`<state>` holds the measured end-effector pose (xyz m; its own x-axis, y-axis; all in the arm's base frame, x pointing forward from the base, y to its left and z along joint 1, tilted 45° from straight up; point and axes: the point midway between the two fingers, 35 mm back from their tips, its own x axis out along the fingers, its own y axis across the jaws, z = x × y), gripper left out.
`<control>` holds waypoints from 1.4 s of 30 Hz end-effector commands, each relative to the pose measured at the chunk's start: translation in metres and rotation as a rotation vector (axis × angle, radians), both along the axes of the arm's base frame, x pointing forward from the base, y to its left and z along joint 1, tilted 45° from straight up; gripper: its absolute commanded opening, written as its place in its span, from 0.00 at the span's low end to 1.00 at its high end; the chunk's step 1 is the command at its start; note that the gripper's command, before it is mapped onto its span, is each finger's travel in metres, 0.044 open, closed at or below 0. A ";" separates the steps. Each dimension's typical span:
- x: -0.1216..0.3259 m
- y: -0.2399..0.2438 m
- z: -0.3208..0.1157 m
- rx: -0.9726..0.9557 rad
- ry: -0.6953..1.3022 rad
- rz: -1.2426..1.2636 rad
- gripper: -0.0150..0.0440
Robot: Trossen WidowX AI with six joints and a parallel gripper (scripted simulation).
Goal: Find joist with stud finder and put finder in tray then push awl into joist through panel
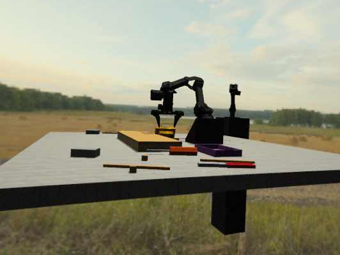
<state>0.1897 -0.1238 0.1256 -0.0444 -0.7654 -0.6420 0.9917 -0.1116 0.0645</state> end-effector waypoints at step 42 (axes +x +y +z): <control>-0.001 -0.036 -0.033 -0.019 -0.030 -0.010 0.98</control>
<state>0.1901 -0.1595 0.0949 -0.0307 -0.7792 -0.6260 0.9870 -0.1225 0.1040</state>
